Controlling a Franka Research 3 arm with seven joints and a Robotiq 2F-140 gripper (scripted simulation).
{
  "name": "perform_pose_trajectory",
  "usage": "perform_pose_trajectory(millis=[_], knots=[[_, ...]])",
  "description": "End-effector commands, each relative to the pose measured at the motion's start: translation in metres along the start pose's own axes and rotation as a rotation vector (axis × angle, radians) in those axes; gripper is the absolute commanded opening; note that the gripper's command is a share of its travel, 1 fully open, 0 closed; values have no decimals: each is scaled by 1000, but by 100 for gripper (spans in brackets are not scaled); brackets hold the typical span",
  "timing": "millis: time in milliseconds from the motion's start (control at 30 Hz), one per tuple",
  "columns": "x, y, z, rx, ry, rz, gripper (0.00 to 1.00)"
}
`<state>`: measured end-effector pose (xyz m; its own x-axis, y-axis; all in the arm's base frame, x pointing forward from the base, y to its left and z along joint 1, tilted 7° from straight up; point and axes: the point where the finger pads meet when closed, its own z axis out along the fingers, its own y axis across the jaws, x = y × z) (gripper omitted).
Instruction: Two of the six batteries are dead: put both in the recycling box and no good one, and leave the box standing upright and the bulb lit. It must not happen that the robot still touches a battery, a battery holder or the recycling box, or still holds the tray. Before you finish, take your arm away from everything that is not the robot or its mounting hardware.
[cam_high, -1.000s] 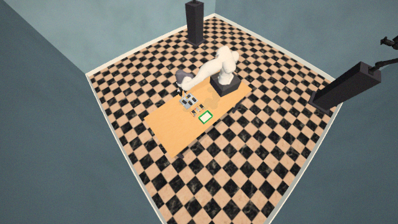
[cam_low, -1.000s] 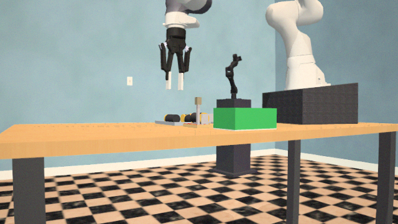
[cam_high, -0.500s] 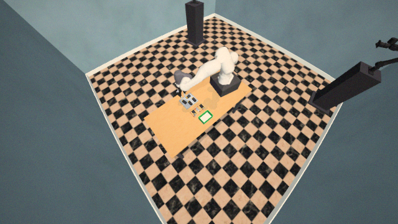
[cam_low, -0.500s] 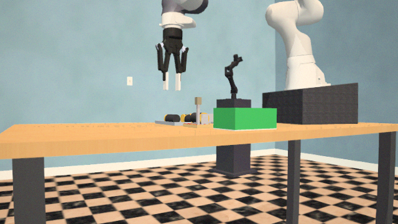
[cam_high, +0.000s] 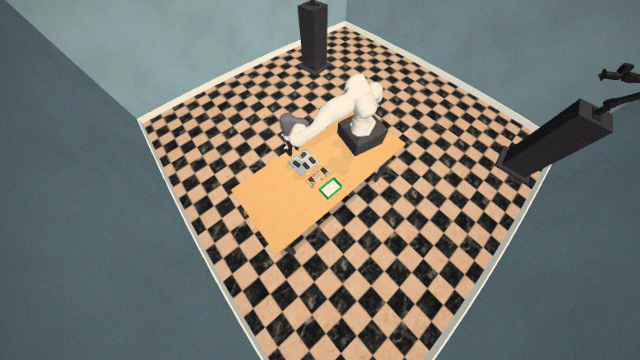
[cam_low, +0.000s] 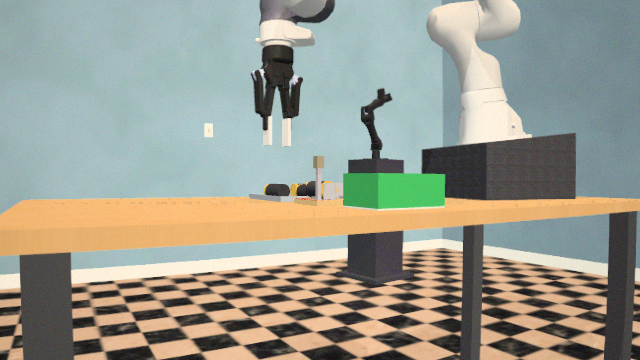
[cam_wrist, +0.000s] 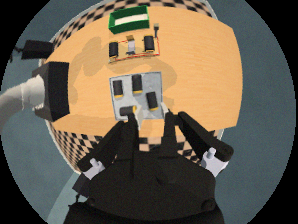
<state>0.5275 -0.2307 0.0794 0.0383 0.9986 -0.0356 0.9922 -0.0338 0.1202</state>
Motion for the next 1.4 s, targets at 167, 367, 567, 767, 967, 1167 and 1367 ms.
perform_pose_trajectory(millis=[167,367,567,767,967,1167,1367], knots=[[-1,0,51,1,-4,-31,29],[-1,0,70,1,-4,-31,29],[-1,0,70,1,-4,-31,29],[-1,0,70,1,-4,-31,29],[-1,0,70,1,-4,-31,29],[-1,0,70,1,-4,-31,29],[-1,0,70,1,-4,-31,29]])
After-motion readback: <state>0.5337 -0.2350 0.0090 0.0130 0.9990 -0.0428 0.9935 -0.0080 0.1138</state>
